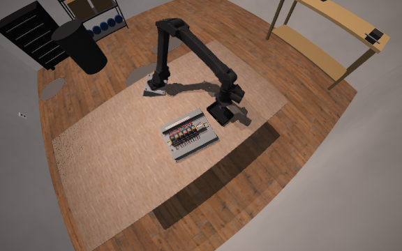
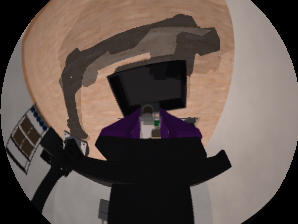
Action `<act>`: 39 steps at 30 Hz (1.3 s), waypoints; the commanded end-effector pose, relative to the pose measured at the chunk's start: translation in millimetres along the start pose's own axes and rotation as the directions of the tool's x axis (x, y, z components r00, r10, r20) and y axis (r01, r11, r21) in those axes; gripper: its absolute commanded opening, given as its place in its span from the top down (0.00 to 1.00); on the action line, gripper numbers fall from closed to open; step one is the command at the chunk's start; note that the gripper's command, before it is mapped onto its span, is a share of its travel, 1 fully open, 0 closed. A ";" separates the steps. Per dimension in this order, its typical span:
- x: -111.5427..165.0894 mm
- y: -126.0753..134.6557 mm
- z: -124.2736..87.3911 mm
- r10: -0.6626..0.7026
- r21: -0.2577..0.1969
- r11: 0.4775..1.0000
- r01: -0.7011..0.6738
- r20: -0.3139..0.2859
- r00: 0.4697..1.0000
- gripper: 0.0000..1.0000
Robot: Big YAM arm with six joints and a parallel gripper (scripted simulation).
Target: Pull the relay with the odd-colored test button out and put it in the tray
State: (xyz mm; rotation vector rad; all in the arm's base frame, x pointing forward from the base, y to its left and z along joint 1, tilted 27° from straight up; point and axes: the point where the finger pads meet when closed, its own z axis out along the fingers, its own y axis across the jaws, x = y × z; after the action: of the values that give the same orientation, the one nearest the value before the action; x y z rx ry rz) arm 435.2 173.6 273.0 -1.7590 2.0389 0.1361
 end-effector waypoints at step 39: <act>-5.6 -1.8 75.9 0.006 0.008 1.000 -0.006 0.007 1.000 1.00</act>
State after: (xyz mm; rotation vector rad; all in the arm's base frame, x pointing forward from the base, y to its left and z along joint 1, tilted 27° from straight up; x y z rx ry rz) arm 455.4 199.5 212.3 -1.7519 2.0323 0.1302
